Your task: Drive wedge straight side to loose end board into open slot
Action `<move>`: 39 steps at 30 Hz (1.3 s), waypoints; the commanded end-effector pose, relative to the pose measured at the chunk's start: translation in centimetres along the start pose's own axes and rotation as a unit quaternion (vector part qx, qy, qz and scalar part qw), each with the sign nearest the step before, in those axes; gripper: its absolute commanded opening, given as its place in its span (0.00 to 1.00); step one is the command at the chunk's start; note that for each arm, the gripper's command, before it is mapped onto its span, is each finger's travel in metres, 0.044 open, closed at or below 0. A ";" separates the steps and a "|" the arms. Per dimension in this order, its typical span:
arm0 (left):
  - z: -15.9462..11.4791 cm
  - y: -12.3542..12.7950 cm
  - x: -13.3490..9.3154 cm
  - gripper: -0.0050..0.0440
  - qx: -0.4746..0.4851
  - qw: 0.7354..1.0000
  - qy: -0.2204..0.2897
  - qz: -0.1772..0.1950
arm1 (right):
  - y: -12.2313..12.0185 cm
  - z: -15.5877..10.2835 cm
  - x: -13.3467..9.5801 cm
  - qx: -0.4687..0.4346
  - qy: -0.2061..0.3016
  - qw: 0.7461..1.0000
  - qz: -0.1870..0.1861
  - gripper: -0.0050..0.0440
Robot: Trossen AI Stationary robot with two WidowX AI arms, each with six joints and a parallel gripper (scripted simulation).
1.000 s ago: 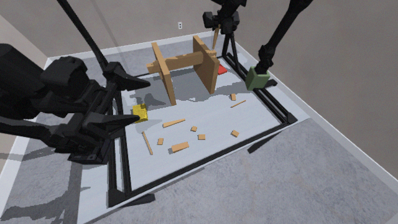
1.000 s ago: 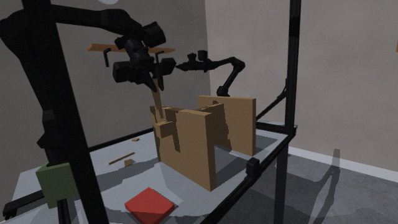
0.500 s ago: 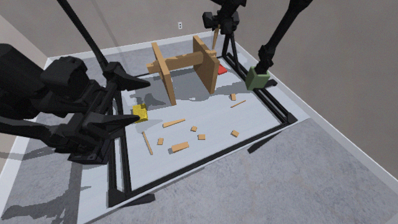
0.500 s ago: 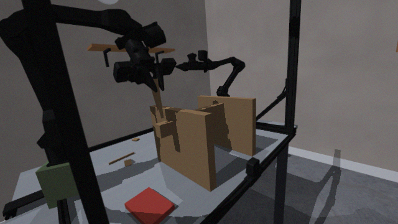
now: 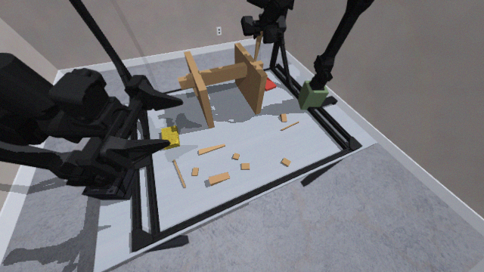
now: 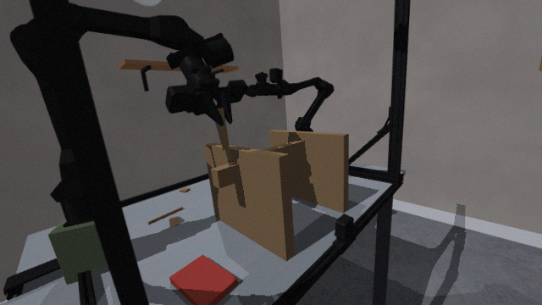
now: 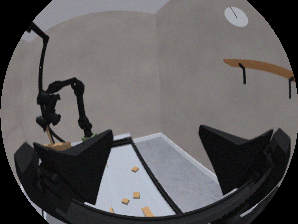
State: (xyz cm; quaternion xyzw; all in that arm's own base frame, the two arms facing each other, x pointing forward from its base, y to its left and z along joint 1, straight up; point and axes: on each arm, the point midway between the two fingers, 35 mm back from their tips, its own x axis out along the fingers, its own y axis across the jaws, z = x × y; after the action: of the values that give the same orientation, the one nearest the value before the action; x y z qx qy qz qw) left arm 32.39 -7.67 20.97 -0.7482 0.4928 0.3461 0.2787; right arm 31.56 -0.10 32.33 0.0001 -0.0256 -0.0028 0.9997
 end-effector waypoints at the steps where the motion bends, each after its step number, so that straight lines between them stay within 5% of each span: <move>1: 0.2 -0.8 0.2 0.10 0.000 1.000 0.001 0.000 | 0.1 0.0 0.0 0.000 0.001 1.000 0.003 1.00; 39: 1.2 -1.1 1.3 0.10 0.000 1.000 0.000 0.000 | 0.1 0.0 0.0 0.000 0.001 1.000 0.003 1.00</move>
State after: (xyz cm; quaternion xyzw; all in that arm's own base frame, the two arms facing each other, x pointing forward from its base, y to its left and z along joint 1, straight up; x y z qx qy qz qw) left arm 33.57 -7.14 19.60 -0.7489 0.4921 0.3443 0.2800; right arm 31.56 -0.08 32.32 0.0001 -0.0256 -0.0025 0.9997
